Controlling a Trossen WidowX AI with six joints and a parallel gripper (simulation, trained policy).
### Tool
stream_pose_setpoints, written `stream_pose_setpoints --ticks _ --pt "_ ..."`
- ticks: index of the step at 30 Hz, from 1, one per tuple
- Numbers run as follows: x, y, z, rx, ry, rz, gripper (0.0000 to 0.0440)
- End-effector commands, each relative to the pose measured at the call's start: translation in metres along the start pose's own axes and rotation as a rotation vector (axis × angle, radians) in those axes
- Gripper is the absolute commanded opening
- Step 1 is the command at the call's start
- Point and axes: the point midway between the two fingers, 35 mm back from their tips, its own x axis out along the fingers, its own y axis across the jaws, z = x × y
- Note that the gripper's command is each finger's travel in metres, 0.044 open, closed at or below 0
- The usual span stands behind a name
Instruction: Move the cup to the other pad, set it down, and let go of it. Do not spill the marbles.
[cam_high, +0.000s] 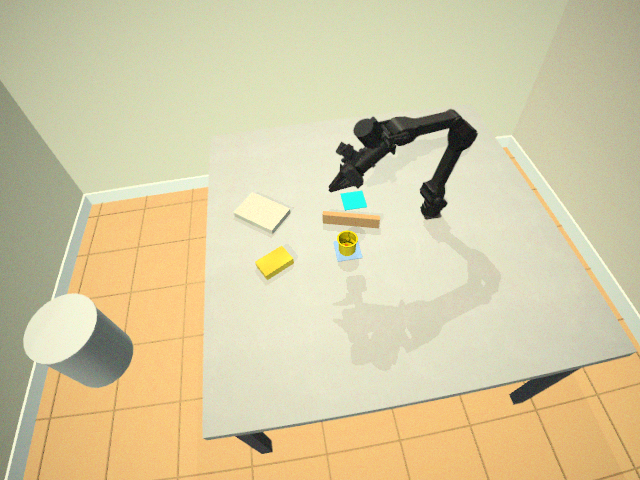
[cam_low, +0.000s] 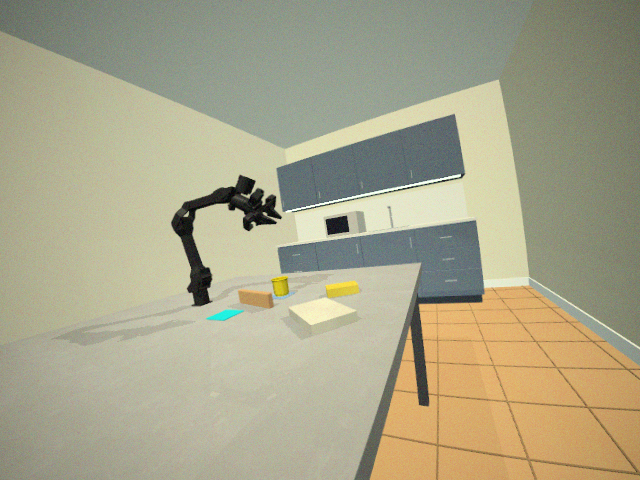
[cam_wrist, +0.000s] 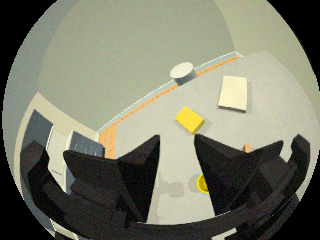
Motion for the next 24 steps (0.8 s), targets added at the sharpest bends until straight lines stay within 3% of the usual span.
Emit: stream_pose_setpoints --ticks 1,24 --pt "0.005 0.002 -0.006 0.048 0.045 -0.021 0.0161" --pt "0.030 0.000 -0.045 0.311 0.300 -0.246 0.0144"
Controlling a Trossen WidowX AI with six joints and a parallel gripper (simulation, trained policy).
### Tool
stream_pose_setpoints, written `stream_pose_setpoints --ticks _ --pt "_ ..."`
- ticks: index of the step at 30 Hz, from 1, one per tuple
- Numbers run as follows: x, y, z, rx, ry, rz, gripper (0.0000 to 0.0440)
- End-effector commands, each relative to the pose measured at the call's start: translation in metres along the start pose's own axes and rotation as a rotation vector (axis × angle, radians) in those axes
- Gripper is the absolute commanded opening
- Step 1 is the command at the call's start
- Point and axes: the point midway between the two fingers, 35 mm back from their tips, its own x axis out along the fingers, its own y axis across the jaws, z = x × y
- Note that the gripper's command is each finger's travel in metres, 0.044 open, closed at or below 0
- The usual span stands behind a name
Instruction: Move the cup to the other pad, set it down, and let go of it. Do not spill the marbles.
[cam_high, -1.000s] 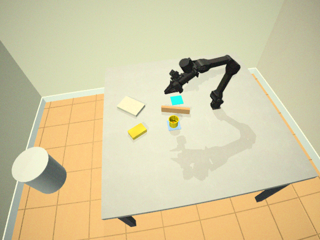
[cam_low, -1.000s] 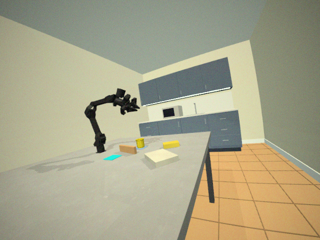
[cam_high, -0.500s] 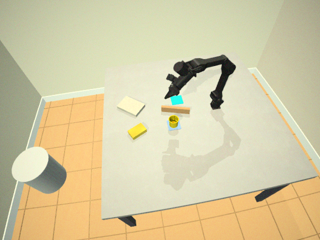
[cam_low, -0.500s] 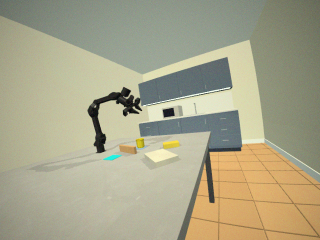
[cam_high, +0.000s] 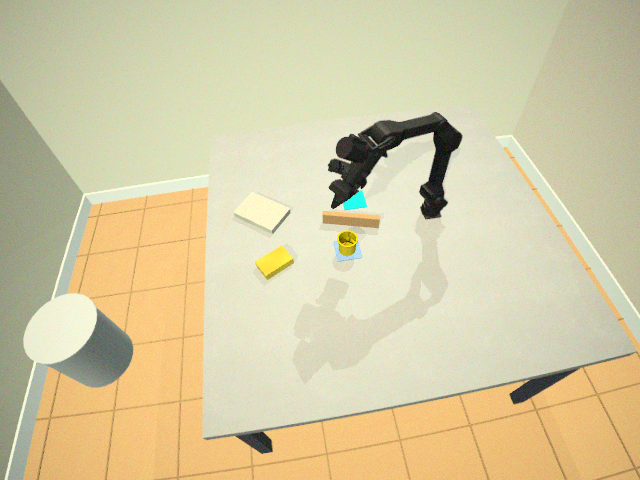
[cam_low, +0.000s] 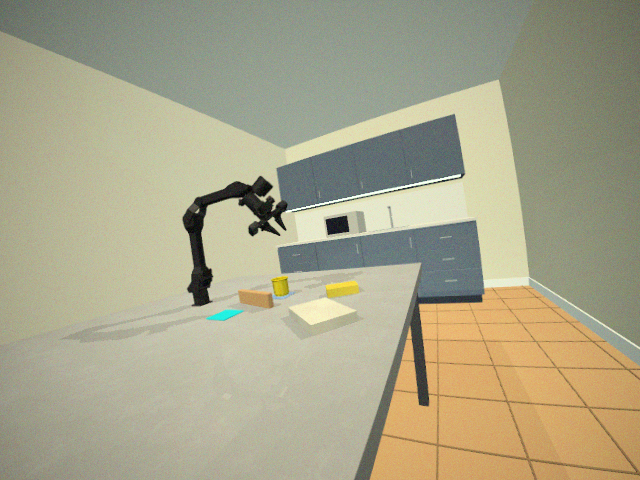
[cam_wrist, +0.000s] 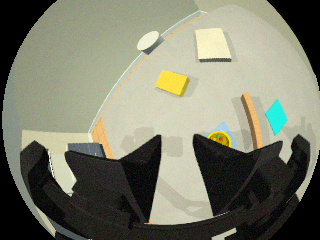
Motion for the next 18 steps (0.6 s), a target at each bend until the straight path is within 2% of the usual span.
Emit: stream_pose_setpoints --ticks 1,18 --pt "0.008 -0.004 -0.006 0.033 0.036 -0.047 0.0145" --pt "0.041 -0.038 -0.029 0.116 0.161 -0.312 0.0168"
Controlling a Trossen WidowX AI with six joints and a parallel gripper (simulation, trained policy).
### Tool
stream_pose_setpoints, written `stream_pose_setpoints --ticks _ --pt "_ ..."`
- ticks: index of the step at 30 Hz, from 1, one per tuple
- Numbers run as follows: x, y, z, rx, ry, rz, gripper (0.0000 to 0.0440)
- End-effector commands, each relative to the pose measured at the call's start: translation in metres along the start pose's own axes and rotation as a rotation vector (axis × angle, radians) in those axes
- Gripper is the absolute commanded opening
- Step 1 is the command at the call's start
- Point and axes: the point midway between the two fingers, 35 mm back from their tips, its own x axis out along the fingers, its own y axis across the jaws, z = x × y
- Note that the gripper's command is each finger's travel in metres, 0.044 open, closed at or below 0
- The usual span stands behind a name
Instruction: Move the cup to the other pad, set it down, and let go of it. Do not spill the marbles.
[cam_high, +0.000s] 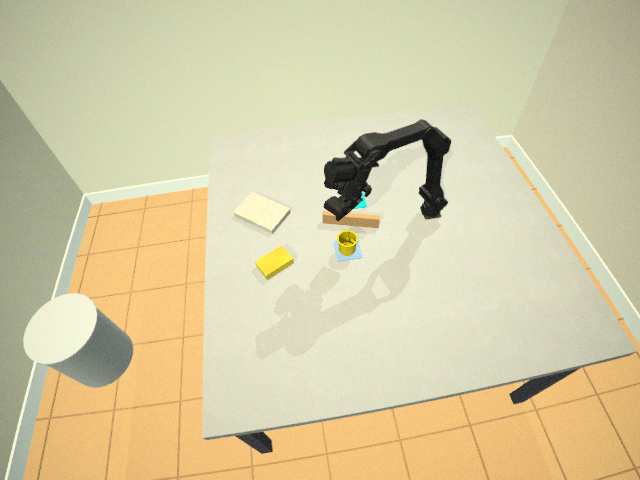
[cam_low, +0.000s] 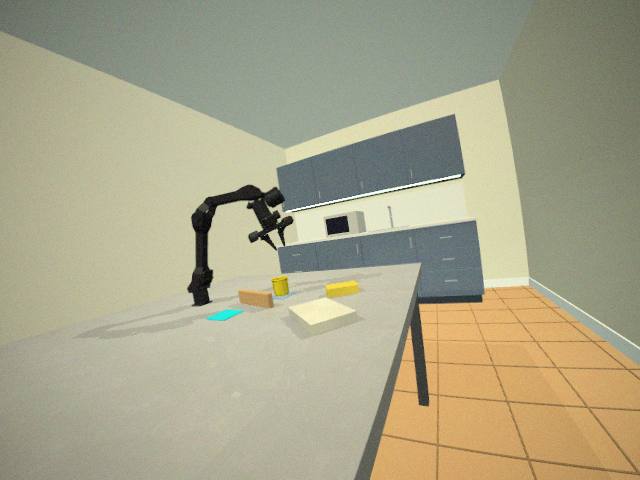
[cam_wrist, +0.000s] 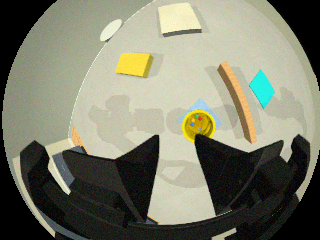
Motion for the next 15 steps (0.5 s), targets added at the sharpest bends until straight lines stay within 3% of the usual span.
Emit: stream_pose_setpoints --ticks 1,15 --pt "0.010 -0.006 -0.003 0.015 0.019 -0.061 0.0170" --pt "0.044 -0.034 -0.017 0.047 0.095 -0.291 0.0192"
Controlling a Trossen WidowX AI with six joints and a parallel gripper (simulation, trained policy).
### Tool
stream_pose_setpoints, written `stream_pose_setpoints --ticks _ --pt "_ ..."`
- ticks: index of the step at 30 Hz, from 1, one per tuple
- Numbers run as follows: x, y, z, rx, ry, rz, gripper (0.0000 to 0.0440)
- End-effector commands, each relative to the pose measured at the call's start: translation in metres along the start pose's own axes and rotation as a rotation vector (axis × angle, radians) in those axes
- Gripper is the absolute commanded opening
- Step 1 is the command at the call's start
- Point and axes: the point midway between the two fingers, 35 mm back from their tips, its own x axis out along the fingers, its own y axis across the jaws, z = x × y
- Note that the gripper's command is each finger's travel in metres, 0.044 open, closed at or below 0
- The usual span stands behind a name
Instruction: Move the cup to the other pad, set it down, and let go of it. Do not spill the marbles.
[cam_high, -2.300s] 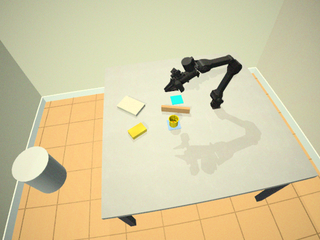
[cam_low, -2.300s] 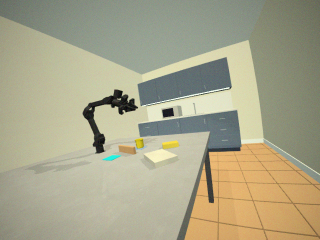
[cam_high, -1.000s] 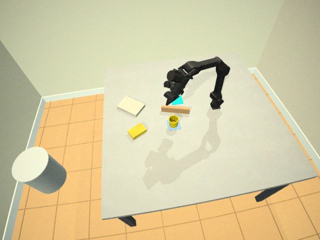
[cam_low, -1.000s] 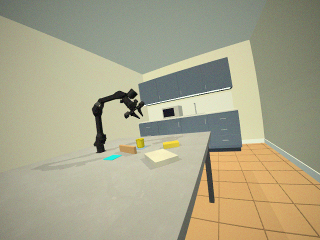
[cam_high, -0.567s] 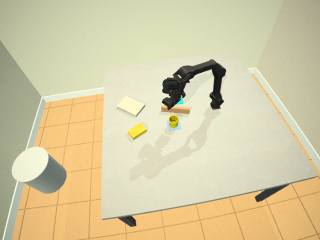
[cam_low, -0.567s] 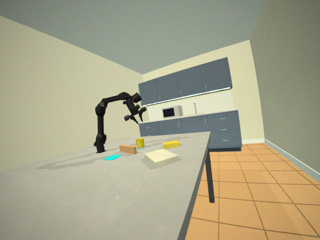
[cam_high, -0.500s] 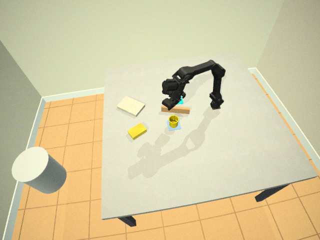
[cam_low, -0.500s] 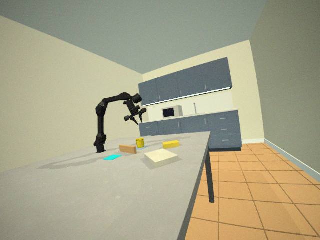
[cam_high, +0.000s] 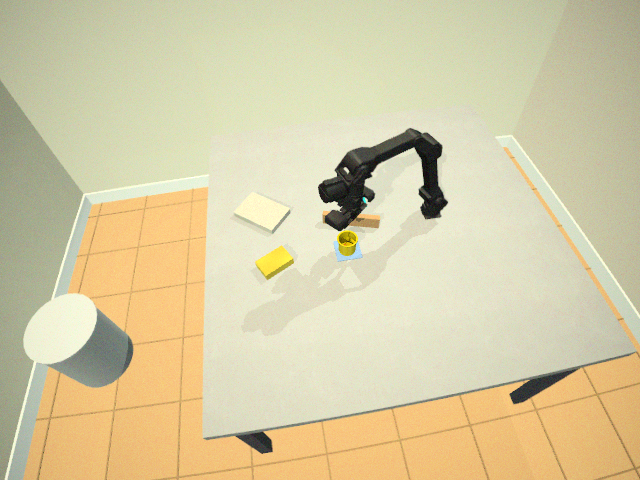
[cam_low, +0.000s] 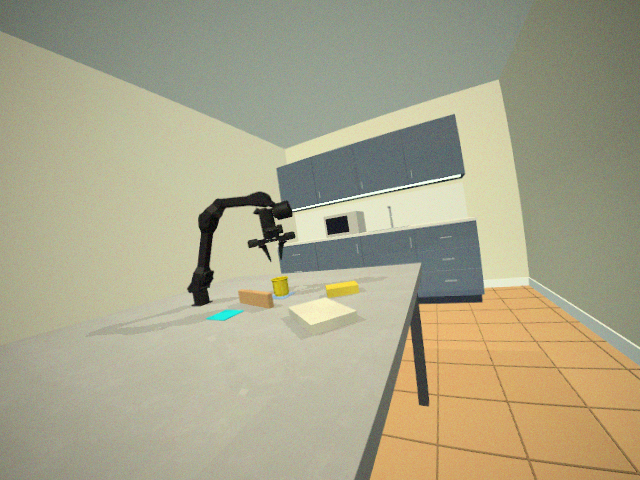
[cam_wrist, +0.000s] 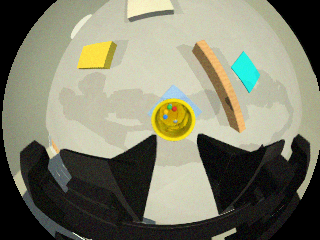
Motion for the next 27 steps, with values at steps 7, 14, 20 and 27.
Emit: stream_pose_setpoints --ticks 7,14,20,27 --pt "0.030 -0.011 -0.004 0.031 0.020 -0.123 0.0199" --pt "0.052 -0.015 -0.004 0.048 0.024 -0.176 0.0206" --pt "0.072 -0.019 -0.004 0.050 0.027 -0.208 0.0209" --pt "0.097 -0.025 -0.005 0.034 0.034 -0.236 0.0207"
